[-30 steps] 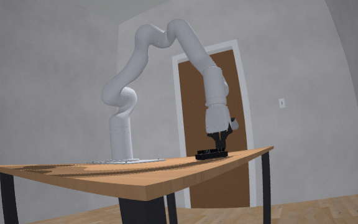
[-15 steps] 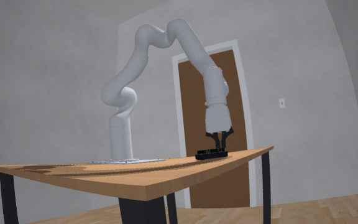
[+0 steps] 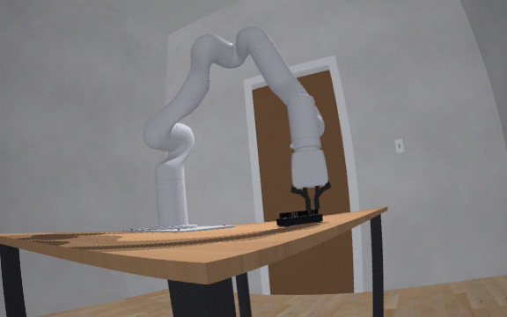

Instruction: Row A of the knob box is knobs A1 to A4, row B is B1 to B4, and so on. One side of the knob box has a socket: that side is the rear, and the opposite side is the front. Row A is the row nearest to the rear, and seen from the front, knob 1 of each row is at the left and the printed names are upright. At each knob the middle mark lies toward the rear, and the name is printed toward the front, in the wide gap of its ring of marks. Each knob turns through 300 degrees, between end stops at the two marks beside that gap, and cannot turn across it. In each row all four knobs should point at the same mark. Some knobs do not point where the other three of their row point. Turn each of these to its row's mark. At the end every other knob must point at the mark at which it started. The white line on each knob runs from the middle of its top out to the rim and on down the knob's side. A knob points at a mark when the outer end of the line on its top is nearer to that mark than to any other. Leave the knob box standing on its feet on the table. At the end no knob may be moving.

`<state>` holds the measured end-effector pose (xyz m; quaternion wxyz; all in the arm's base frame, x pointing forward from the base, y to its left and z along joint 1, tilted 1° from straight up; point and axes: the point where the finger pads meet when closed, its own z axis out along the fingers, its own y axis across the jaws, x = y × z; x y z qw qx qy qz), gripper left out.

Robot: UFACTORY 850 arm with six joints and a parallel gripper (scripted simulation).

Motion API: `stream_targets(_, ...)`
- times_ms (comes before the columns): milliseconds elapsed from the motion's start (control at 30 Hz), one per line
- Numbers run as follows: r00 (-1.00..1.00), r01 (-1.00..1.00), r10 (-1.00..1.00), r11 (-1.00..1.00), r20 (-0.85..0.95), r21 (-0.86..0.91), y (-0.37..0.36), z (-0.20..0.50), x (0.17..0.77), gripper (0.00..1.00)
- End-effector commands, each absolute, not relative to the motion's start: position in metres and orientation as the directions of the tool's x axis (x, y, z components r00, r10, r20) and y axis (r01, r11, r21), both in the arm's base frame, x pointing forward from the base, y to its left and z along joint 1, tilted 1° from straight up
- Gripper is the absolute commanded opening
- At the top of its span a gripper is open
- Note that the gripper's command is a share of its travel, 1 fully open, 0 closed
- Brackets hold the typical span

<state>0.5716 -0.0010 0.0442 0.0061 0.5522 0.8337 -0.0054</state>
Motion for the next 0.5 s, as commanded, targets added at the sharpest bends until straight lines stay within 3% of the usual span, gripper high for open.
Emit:
stream_targets(0, -0.421, 0.907, 0.907, 0.421, -0.012, 0.001, -0.0010, 0.0451, 0.5725, 0.08)
stream_targets(467, -0.431, 0.902, 0.902, 0.431, -0.012, 0.000, -0.0010, 0.0451, 0.5725, 0.08)
